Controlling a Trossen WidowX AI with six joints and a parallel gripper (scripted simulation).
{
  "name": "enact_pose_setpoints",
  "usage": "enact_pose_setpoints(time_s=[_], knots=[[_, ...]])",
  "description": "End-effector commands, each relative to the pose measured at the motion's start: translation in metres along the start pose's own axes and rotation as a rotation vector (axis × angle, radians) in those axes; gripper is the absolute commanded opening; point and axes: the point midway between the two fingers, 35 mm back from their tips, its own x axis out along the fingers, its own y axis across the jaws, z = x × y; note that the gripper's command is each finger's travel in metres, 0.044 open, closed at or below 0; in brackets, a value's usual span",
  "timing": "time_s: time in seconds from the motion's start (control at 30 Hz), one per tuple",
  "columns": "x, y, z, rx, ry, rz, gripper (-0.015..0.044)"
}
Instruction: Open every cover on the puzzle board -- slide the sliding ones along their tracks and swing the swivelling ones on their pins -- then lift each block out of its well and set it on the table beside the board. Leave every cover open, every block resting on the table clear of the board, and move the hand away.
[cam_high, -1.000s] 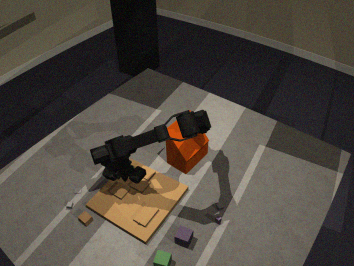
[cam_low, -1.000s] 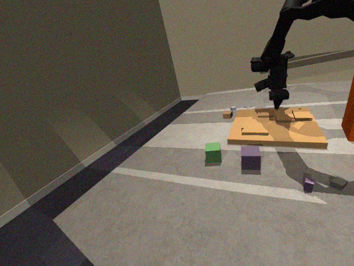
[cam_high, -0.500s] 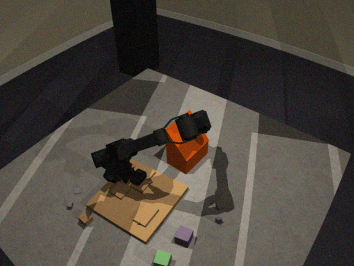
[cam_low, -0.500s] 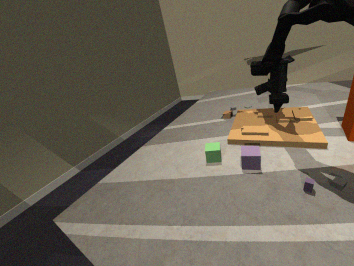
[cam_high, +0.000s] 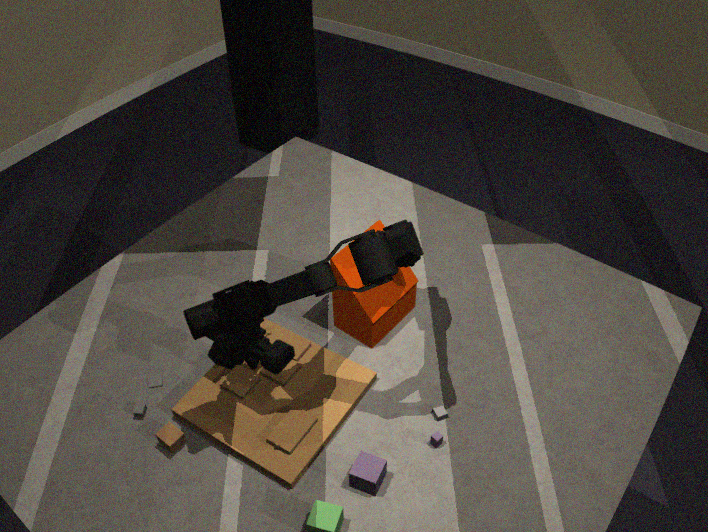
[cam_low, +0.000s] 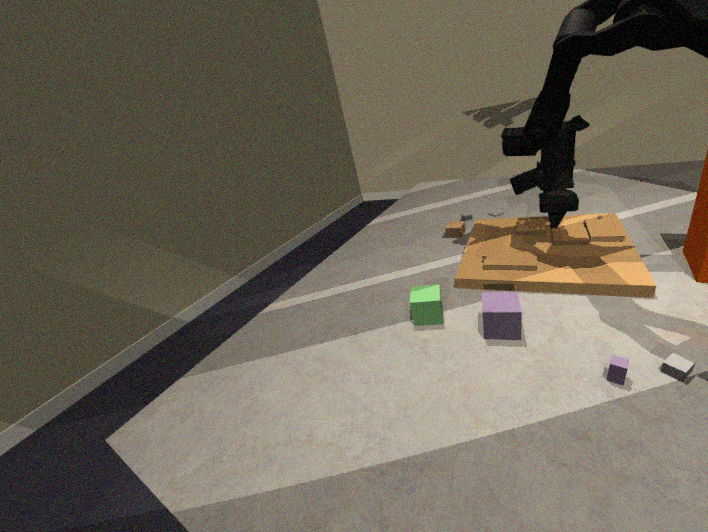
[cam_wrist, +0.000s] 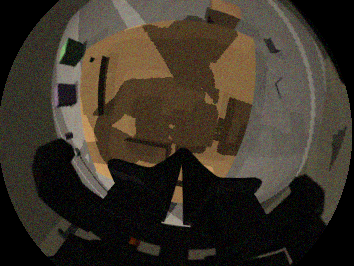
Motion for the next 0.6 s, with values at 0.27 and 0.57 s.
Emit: enact_pose_setpoints(time_s=[0.27,0.57], knots=[[0.001,-0.001,0.012,0.005,0.001,0.005,0.0],[0.001,-0.002,0.021,0.004,0.001,0.005,0.0]])
